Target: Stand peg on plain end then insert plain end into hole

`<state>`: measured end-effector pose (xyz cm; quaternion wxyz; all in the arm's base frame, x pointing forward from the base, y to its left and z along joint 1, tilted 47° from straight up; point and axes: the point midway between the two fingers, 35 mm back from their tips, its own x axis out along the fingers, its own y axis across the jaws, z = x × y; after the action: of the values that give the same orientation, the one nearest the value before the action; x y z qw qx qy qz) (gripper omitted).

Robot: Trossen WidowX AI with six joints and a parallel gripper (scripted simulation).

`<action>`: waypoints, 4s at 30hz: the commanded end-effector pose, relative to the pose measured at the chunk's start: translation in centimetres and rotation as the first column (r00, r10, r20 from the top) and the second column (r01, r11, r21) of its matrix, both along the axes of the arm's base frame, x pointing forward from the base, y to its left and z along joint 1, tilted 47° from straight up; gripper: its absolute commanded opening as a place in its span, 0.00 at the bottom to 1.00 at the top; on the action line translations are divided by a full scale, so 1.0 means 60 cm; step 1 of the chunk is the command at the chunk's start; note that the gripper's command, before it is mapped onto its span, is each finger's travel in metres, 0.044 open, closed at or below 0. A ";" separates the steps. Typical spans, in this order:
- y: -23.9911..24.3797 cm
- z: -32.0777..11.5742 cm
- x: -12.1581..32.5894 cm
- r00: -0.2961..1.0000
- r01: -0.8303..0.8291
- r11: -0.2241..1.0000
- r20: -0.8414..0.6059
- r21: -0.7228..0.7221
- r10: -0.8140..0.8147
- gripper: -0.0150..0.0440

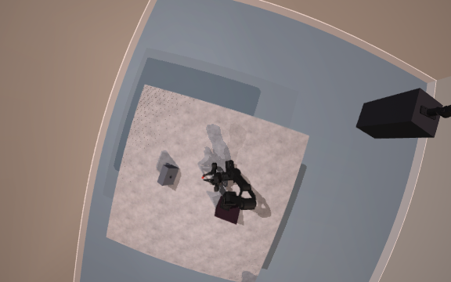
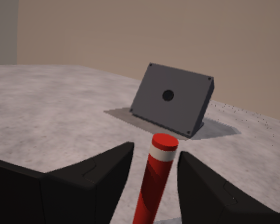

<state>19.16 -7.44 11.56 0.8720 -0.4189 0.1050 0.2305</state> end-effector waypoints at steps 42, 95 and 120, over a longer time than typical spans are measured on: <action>0.182 0.163 0.002 0.999 -0.009 0.999 -0.036 -0.031 0.008 1.00; 0.121 0.060 0.005 0.356 0.454 0.674 -0.574 -0.583 -0.737 1.00; 0.119 0.079 0.043 0.306 0.399 0.375 -0.264 -0.837 -0.915 1.00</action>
<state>21.58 -0.22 16.37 0.5663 -0.4638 0.6751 -0.0919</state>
